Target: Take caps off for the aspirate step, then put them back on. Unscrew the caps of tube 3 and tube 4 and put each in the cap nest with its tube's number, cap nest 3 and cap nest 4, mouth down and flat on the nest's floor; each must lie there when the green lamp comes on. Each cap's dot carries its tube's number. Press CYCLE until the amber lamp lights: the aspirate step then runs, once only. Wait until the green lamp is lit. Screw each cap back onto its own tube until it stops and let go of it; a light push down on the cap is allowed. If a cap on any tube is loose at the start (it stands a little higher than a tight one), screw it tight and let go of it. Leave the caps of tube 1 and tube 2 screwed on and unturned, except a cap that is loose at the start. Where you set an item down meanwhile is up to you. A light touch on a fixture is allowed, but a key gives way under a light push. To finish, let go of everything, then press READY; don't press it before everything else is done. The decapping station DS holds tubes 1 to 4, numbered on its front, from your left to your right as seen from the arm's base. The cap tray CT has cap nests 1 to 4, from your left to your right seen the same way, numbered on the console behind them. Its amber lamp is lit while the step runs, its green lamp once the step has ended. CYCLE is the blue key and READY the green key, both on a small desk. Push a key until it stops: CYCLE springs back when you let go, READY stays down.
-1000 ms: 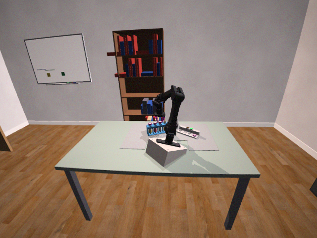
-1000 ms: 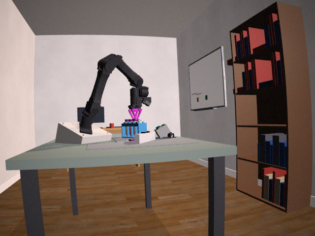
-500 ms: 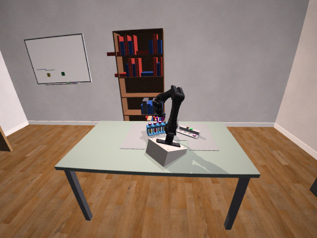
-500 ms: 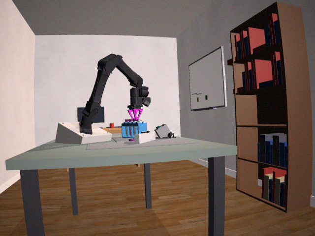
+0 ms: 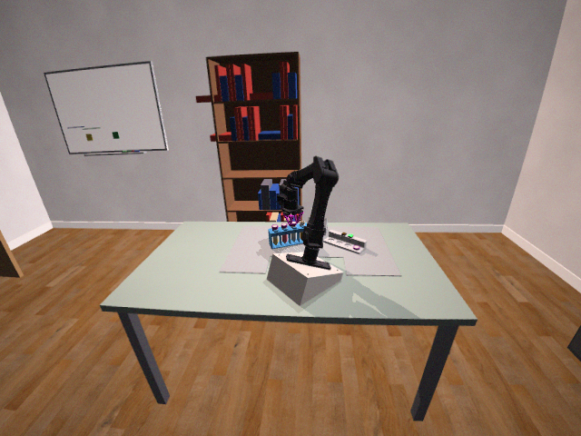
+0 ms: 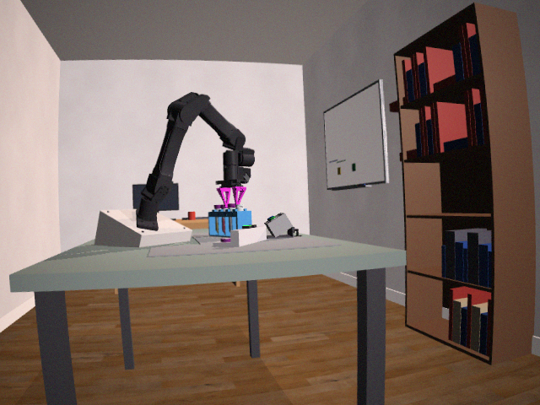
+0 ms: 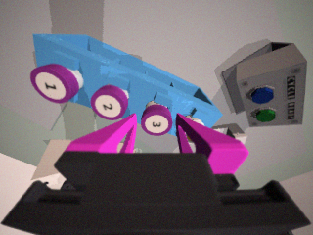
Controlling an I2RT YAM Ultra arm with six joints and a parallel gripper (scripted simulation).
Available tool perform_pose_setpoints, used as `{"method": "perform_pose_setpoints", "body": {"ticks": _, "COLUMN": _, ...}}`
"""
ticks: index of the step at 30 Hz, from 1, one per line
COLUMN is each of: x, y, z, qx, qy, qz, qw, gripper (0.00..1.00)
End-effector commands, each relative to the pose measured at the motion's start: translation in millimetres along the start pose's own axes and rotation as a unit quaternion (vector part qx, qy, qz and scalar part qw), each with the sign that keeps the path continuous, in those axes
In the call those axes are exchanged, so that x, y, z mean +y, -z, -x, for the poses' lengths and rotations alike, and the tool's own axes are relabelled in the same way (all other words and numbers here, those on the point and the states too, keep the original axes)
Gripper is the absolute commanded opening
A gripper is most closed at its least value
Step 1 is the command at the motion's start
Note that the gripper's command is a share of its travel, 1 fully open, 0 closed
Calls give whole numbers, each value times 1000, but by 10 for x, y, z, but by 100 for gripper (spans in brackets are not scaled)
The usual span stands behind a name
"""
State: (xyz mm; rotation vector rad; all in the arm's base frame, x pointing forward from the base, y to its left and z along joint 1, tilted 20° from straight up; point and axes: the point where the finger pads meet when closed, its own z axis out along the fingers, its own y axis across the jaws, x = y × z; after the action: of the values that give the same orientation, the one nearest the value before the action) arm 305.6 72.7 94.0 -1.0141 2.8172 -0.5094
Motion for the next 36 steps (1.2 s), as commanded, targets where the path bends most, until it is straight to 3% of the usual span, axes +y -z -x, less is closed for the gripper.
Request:
{"method": "perform_pose_setpoints", "body": {"ticks": 1, "x": -10, "y": 39, "z": 23, "qx": -7, "qy": 102, "qz": -3, "qw": 995, "gripper": 49}}
{"method": "perform_pose_setpoints", "body": {"ticks": 5, "x": -10, "y": 39, "z": 23, "qx": -7, "qy": 141, "qz": -3, "qw": 990, "gripper": 49}}
{"method": "perform_pose_setpoints", "body": {"ticks": 9, "x": -10, "y": 39, "z": 23, "qx": -6, "qy": 220, "qz": -3, "qw": 975, "gripper": 49}}
{"method": "perform_pose_setpoints", "body": {"ticks": 14, "x": -10, "y": 39, "z": 23, "qx": -6, "qy": 316, "qz": -4, "qw": 949, "gripper": 49}}
{"method": "perform_pose_setpoints", "body": {"ticks": 20, "x": -9, "y": 39, "z": 23, "qx": -6, "qy": 428, "qz": -5, "qw": 904, "gripper": 49}}
{"method": "perform_pose_setpoints", "body": {"ticks": 22, "x": -9, "y": 39, "z": 23, "qx": -6, "qy": 428, "qz": -5, "qw": 904, "gripper": 49}}
{"method": "perform_pose_setpoints", "body": {"ticks": 29, "x": -9, "y": 39, "z": 23, "qx": -5, "qy": 550, "qz": -5, "qw": 835, "gripper": 49}}
{"method": "perform_pose_setpoints", "body": {"ticks": 36, "x": -9, "y": 39, "z": 23, "qx": -4, "qy": 661, "qz": -6, "qw": 750, "gripper": 49}}
